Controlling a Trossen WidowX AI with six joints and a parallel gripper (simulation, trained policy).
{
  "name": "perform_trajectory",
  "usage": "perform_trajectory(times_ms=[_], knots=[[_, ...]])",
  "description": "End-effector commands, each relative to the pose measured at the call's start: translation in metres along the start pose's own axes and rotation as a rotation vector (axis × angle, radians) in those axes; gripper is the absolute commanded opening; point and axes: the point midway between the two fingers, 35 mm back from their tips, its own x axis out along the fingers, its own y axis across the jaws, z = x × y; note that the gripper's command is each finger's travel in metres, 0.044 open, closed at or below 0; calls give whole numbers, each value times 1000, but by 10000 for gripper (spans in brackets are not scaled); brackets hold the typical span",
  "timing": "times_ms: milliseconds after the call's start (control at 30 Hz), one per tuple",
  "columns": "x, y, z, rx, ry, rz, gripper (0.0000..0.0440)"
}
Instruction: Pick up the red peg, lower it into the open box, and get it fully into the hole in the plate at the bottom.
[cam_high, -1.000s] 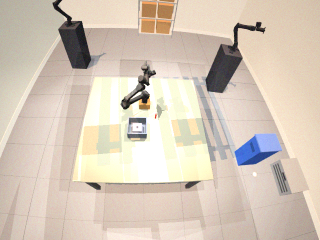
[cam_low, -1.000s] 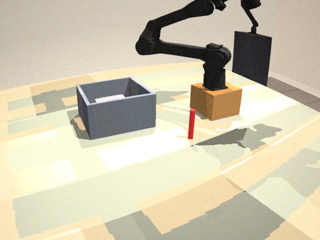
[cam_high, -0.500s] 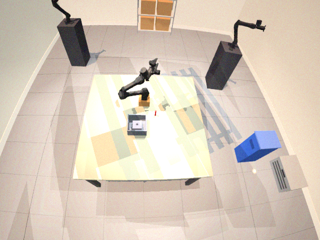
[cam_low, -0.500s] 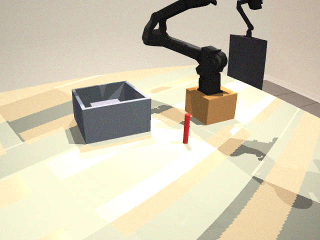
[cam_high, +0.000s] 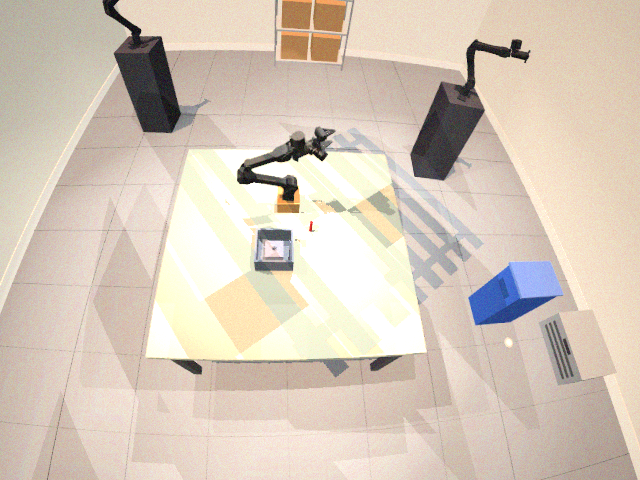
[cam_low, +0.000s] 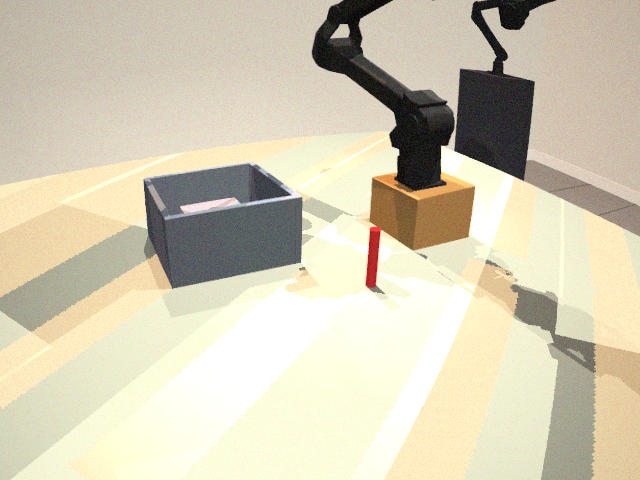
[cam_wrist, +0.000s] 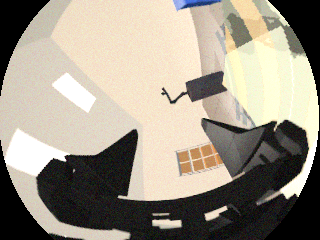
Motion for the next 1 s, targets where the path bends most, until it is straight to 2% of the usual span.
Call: perform_trajectory(times_ms=[0, 467, 967], knots=[[3, -4, 24, 15, -122, -45, 440], [-14, -32, 112, 97, -560, -243, 440], [-73, -75, 184, 243, -970, -524, 440]])
